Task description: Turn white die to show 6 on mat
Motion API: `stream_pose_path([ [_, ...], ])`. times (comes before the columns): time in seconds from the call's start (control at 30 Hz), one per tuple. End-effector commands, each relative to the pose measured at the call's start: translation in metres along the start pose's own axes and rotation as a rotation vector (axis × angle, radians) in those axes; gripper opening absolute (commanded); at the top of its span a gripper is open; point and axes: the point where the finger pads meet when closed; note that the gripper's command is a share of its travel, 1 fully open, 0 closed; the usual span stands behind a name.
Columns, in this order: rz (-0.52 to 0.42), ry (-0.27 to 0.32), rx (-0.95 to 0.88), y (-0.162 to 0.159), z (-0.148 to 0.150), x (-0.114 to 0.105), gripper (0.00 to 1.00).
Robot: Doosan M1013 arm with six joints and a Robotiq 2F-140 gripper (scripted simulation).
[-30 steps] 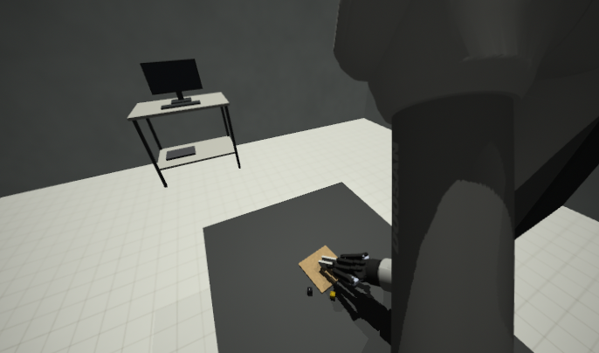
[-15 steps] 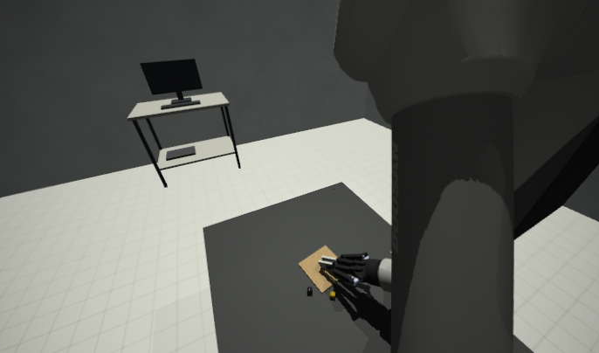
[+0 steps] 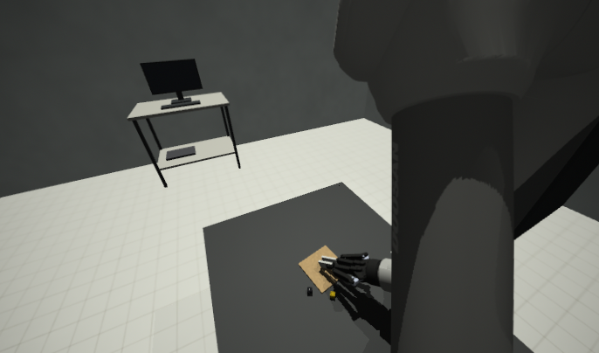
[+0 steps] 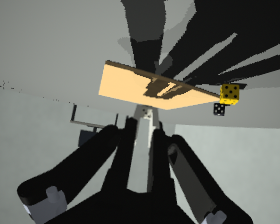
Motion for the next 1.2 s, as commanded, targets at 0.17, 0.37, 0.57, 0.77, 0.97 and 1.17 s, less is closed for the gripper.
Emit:
stream_pose_path([
  [0.17,0.0,0.0,0.0,0.0,0.0,0.0,0.07],
  [0.37,0.0,0.0,0.0,0.0,0.0,0.0,0.07],
  [0.57,0.0,0.0,0.0,0.003,-0.001,0.002,0.07],
  [0.77,0.0,0.0,0.0,0.007,-0.002,0.004,0.07],
  [0.97,0.0,0.0,0.0,0.009,-0.002,0.005,0.07],
  [1.17,0.0,0.0,0.0,0.01,-0.002,0.005,0.07],
])
Point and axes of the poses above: the point where the finger pads meet when closed, its own x axis out along the fingers, its own z axis across the jaws, y = z × x, and after that the axes turned 13 degrees about x, right-handed
